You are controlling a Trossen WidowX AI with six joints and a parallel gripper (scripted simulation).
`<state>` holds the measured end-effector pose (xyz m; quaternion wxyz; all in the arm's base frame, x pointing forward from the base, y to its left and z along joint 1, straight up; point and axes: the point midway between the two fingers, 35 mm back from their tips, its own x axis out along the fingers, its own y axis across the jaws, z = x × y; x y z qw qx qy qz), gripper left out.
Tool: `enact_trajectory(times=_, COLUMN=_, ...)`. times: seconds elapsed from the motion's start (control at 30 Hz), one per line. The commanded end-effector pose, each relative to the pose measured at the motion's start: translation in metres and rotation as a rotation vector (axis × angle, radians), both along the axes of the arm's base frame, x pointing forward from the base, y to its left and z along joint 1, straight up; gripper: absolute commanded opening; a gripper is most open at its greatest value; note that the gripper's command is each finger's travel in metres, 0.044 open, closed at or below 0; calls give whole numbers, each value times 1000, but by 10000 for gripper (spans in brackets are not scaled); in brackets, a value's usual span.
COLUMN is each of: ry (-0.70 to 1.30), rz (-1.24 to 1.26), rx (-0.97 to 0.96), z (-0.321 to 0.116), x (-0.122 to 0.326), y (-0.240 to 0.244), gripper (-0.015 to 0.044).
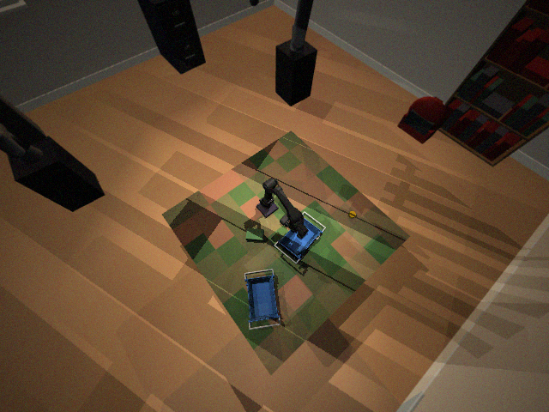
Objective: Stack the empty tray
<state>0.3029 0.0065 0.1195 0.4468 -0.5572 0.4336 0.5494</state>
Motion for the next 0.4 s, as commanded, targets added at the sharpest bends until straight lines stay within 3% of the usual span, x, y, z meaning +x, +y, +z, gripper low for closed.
enact_trajectory(times=0.0, ry=-7, rz=0, rx=-2, z=20, x=2, y=0, gripper=440)
enact_trajectory(times=0.37, ry=-6, rz=2, rx=-5, z=76, x=-3, y=0, gripper=440)
